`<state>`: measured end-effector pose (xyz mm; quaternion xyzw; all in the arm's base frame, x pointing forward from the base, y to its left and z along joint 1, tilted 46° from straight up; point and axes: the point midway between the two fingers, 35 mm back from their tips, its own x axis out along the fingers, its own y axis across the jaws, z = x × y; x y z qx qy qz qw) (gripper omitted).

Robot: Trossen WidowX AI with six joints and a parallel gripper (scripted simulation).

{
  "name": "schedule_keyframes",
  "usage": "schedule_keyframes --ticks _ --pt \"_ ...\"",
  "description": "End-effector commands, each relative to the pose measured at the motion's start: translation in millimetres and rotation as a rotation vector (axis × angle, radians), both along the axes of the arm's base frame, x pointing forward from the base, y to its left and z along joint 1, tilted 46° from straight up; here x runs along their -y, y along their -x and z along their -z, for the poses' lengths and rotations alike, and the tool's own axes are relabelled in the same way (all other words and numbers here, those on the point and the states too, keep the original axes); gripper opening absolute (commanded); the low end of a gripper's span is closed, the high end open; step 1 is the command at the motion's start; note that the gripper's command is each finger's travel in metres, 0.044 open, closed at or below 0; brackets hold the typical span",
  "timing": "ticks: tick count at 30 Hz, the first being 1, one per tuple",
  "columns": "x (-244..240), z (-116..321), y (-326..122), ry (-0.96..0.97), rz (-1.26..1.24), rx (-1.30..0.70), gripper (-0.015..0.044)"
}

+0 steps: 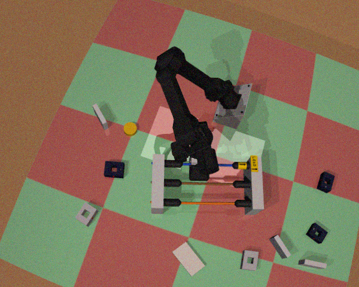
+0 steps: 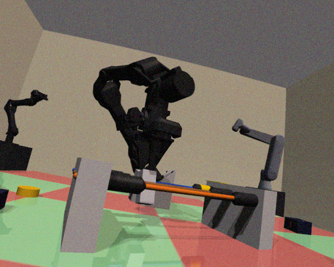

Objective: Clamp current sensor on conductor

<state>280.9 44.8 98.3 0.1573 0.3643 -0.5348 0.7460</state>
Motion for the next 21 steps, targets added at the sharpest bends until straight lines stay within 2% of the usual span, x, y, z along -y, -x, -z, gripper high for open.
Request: schedule_keyframes --ticks 1,3,11,15,21 --pt "0 0 0 0.002 -0.005 -0.004 0.0394" --pt "0 0 0 0.002 -0.005 -0.004 0.0440" --pt "1 1 0 0.001 -0.006 -0.003 0.0440" --pt "24 24 -7 -0.002 -0.007 0.009 0.0440" --pt "27 28 -8 -0.002 -0.007 0.010 0.0440"
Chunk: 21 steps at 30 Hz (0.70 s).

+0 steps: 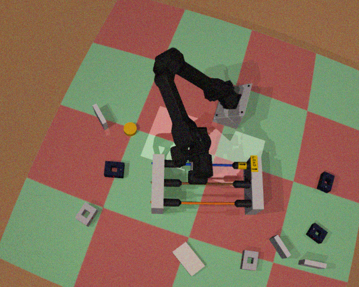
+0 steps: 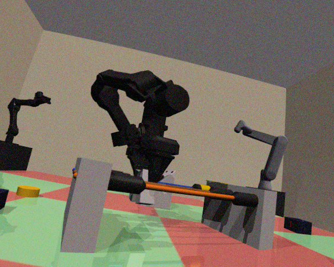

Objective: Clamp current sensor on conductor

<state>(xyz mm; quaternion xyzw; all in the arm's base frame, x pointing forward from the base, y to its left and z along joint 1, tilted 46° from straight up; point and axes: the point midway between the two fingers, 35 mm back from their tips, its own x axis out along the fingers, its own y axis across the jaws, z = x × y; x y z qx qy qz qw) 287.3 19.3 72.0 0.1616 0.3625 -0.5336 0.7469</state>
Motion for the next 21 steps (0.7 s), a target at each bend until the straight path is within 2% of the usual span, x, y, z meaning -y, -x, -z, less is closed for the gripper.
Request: schedule_keyframes --ticks 1,18,21 --pt "2 2 -2 0.003 -0.007 0.002 0.0440" --pt "20 20 -6 0.004 -0.007 0.002 0.0440" --pt "18 18 -6 -0.001 -0.003 0.006 0.0420"
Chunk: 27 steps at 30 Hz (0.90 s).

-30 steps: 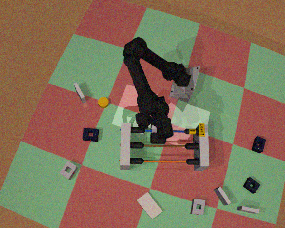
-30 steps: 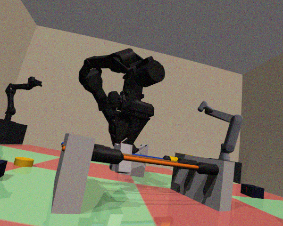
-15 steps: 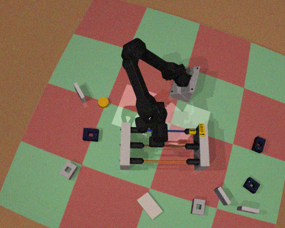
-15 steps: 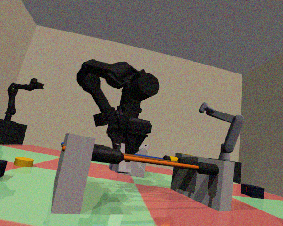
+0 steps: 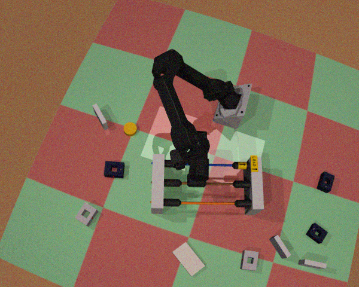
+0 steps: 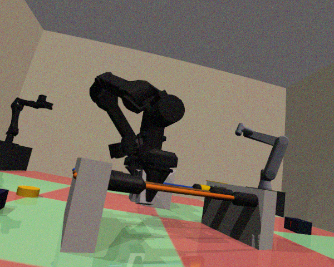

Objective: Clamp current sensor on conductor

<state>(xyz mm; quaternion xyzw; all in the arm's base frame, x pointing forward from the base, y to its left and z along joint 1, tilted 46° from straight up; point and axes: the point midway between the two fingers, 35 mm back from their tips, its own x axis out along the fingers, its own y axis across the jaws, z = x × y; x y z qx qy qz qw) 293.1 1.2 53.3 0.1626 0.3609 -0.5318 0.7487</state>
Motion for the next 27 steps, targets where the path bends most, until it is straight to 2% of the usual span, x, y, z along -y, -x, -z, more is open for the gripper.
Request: schedule_keyframes --ticks 1,20,27 --pt "-0.6 -0.5 0.0 0.000 0.000 0.001 0.0413" --pt "-0.6 -0.5 0.0 0.000 0.000 0.001 0.0287" --pt "-0.6 -0.5 0.0 0.000 0.000 0.001 0.0103"
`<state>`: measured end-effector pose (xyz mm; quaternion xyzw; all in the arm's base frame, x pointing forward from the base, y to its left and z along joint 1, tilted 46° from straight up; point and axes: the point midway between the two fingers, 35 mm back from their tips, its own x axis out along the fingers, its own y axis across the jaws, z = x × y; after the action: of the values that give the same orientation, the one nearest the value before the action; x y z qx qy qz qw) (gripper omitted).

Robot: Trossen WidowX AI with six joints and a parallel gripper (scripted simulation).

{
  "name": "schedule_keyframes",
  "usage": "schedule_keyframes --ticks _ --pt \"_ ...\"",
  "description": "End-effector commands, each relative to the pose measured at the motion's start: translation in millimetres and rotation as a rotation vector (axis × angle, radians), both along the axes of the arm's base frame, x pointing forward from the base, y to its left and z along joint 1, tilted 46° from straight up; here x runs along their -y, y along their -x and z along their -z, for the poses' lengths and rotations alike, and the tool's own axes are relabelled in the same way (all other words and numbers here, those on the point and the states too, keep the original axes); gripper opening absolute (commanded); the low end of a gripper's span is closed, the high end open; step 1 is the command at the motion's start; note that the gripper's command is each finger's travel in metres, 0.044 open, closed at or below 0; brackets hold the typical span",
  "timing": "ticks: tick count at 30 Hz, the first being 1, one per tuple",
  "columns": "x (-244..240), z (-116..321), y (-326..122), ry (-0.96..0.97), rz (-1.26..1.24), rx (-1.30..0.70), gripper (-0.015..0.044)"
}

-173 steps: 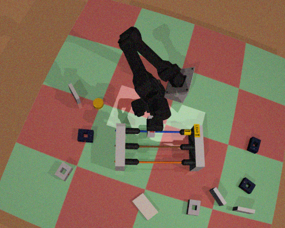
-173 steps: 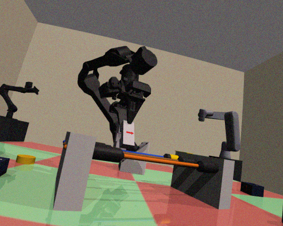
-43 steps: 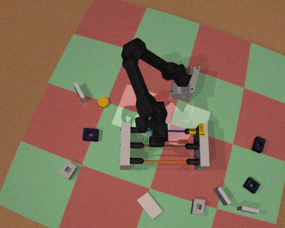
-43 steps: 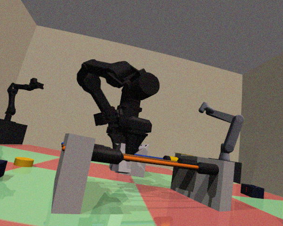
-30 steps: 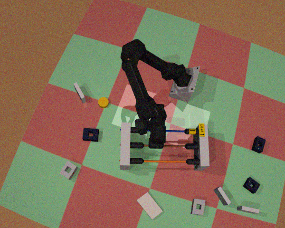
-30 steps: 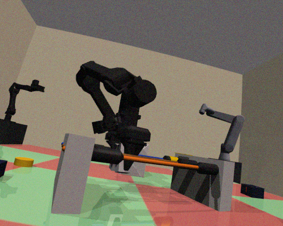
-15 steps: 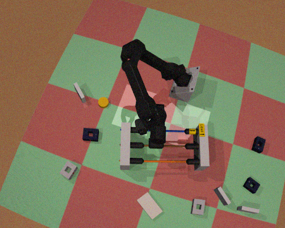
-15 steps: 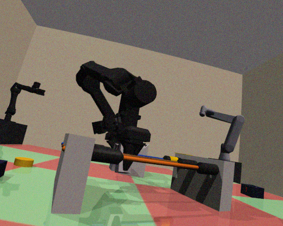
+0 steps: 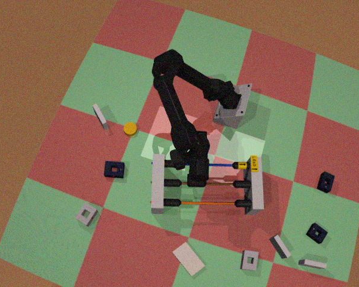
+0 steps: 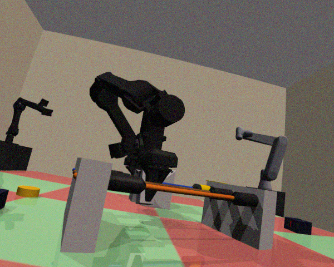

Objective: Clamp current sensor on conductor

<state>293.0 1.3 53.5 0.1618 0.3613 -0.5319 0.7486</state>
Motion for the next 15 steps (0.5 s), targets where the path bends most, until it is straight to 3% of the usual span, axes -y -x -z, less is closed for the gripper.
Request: schedule_keyframes --ticks 1,4,15 --pt "-0.5 -0.3 -0.2 -0.001 0.001 0.002 0.0077" --pt "-0.5 -0.3 -0.2 -0.001 0.001 0.002 0.0000" --pt "-0.5 -0.3 -0.2 -0.001 0.001 0.002 0.0000"
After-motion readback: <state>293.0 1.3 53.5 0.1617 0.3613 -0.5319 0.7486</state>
